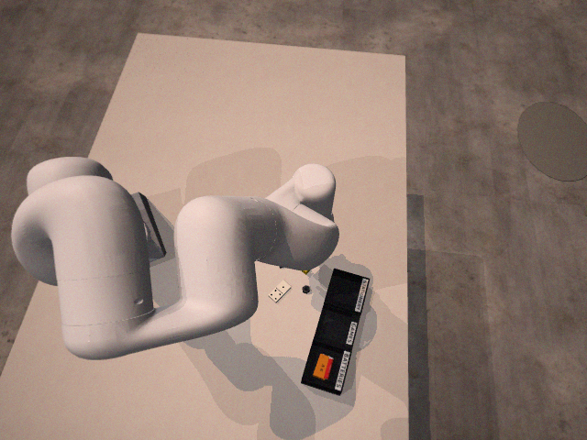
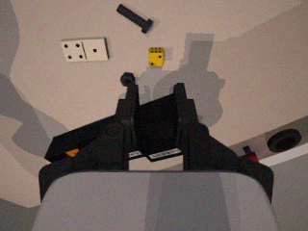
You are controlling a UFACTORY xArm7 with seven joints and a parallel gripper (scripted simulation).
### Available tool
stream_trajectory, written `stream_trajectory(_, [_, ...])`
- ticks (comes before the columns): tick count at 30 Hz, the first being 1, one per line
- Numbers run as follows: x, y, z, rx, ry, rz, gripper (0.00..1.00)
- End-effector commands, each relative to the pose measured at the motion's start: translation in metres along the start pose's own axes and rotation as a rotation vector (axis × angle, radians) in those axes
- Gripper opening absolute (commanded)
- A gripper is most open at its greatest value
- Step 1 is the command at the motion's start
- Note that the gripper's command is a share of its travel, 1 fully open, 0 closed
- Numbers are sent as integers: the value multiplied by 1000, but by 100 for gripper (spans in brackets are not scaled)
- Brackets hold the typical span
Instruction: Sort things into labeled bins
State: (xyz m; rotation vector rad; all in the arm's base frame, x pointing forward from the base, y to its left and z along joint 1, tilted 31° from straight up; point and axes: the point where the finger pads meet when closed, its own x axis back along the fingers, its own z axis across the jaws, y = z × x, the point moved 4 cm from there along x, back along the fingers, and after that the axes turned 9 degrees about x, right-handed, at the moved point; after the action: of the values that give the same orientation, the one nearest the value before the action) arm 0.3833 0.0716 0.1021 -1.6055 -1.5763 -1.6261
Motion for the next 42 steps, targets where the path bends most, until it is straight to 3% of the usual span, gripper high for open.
stream_trajectory(1, [1, 1, 1, 0, 3, -2, 30])
stream_trajectory(19, [1, 1, 1, 0, 3, -2, 30])
stream_trajectory(37, [-63, 1, 2, 0, 3, -2, 30])
stream_trajectory(42, [-63, 2, 2, 0, 3, -2, 30])
